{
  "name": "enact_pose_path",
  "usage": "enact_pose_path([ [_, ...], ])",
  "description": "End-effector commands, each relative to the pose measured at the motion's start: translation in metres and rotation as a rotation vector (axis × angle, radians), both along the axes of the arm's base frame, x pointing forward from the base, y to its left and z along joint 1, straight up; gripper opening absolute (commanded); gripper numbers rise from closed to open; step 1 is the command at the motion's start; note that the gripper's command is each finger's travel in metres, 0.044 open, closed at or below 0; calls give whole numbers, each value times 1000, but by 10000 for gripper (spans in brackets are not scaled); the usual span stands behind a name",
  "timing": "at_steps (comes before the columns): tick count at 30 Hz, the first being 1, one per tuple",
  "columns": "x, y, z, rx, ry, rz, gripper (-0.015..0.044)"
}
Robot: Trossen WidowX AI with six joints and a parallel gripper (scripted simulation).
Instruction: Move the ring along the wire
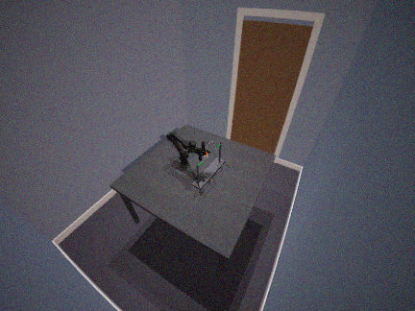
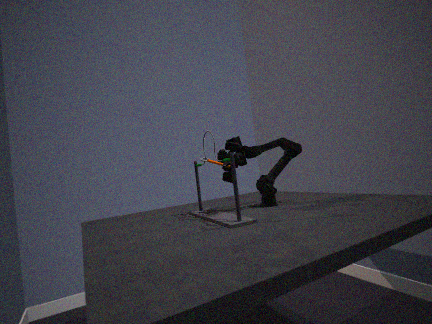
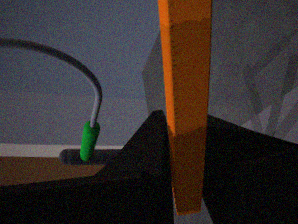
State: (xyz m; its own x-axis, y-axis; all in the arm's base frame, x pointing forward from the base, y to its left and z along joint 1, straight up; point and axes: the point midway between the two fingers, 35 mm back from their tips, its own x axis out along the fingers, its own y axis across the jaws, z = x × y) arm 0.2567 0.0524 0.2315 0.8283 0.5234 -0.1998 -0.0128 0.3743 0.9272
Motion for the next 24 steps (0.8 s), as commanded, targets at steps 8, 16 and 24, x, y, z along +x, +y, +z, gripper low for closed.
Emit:
enact_pose_path([
  [8,-7,5,26,151,0,53,-150],
  [16,-7,8,49,305,-10,54,-150],
  [24,-8,8,72,451,-19,56,-150],
])
